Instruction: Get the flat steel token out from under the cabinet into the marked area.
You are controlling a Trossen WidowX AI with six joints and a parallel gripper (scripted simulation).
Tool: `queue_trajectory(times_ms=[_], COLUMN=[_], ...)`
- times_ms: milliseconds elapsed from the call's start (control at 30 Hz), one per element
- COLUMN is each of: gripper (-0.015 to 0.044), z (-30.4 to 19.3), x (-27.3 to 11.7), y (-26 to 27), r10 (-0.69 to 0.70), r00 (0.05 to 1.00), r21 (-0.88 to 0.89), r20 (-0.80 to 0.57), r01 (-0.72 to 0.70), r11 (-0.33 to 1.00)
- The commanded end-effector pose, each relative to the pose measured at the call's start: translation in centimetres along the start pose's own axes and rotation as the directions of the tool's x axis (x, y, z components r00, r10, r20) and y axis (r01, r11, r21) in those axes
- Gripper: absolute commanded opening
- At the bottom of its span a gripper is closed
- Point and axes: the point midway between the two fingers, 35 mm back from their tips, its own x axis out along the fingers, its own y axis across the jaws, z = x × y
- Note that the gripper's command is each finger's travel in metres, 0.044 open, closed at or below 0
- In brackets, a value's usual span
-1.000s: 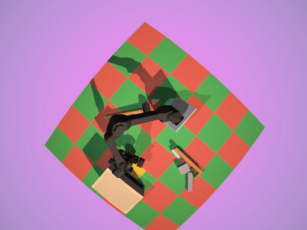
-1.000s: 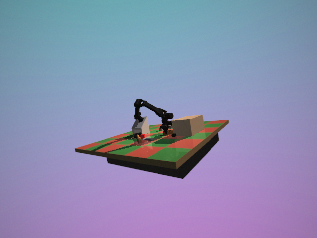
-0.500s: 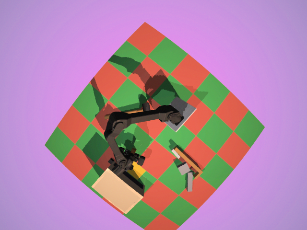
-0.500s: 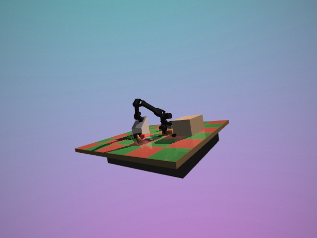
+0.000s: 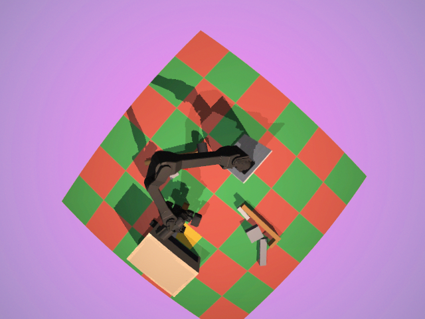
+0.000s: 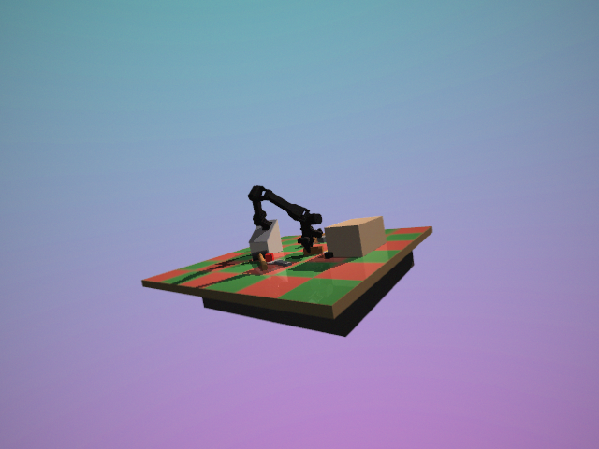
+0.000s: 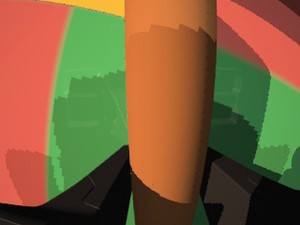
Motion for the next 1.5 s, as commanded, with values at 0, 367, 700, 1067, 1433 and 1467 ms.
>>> queue_trajectory(times_ms=[0,367,700,1067,1433,1467], gripper=[0.0000,0.0000,0.0000,0.0000,0.0000,0.0000], z=[-0.7,-1.9,-2.9,-4.2,-5.4,-5.5], x=[0.1,0.1,0.1,0.1,0.1,0.1], y=[0.1,0.0,-0.1,-0.3,-0.5,-0.5], r10=[0.005,0.005,0.005,0.005,0.005,0.005], r00=[1.000,1.000,1.000,1.000,1.000,1.000], r21=[-0.006,-0.007,-0.007,-0.008,-0.009,-0.009], r20=[-0.003,-0.004,-0.005,-0.005,-0.006,-0.006], r01=[-0.005,-0.005,-0.005,-0.005,-0.005,-0.005], r11=[1.000,1.000,1.000,1.000,1.000,1.000])
